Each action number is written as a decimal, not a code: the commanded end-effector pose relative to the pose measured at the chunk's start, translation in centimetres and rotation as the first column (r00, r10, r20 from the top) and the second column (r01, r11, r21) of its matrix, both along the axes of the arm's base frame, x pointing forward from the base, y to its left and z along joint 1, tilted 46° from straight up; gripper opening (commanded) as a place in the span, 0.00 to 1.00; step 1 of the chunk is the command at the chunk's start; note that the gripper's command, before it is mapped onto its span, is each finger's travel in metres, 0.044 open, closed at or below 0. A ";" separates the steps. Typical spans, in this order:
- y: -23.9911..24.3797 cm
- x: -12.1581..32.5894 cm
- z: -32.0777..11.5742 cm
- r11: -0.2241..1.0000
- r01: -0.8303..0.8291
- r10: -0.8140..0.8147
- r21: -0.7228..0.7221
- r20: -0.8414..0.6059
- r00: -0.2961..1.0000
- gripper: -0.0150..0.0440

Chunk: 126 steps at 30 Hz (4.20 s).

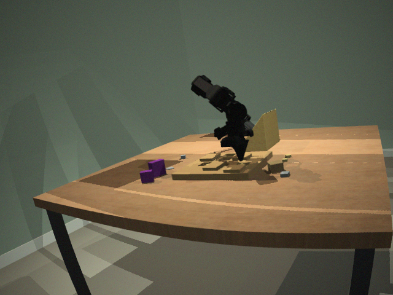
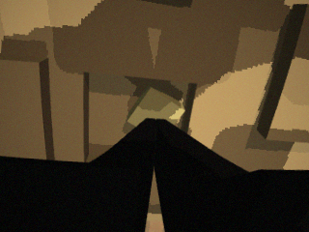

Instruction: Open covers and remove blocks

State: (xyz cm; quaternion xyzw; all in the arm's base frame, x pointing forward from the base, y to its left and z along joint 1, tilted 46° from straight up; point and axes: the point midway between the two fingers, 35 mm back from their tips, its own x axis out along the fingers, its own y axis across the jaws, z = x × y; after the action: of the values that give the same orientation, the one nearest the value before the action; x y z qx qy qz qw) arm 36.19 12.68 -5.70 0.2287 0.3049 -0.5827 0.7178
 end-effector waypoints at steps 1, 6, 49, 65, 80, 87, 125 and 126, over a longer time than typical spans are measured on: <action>-0.4 0.0 -0.3 0.972 -0.235 0.223 -0.022 -0.236 0.946 0.25; -0.8 0.1 -0.6 0.839 -0.542 0.480 0.052 -0.541 0.690 0.25; 0.4 0.9 -0.7 0.155 -0.690 0.377 0.707 -0.688 -0.621 0.25; 3.1 0.4 2.0 0.085 -0.604 0.268 0.792 -0.602 -0.752 0.50; 4.0 0.0 3.1 0.108 -0.637 0.310 0.763 -0.635 -0.708 0.50; 4.0 0.0 3.1 0.188 -0.720 0.422 0.668 -0.717 -0.555 0.50; 4.0 -0.1 3.1 0.717 -0.681 0.575 0.149 -0.678 0.457 0.50; 4.0 -0.1 3.1 0.717 -0.681 0.575 0.149 -0.678 0.457 0.50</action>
State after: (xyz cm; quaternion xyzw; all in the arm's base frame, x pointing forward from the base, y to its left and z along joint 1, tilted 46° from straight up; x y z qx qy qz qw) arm 36.11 16.65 -2.57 -0.1950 0.5693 -0.3291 0.7277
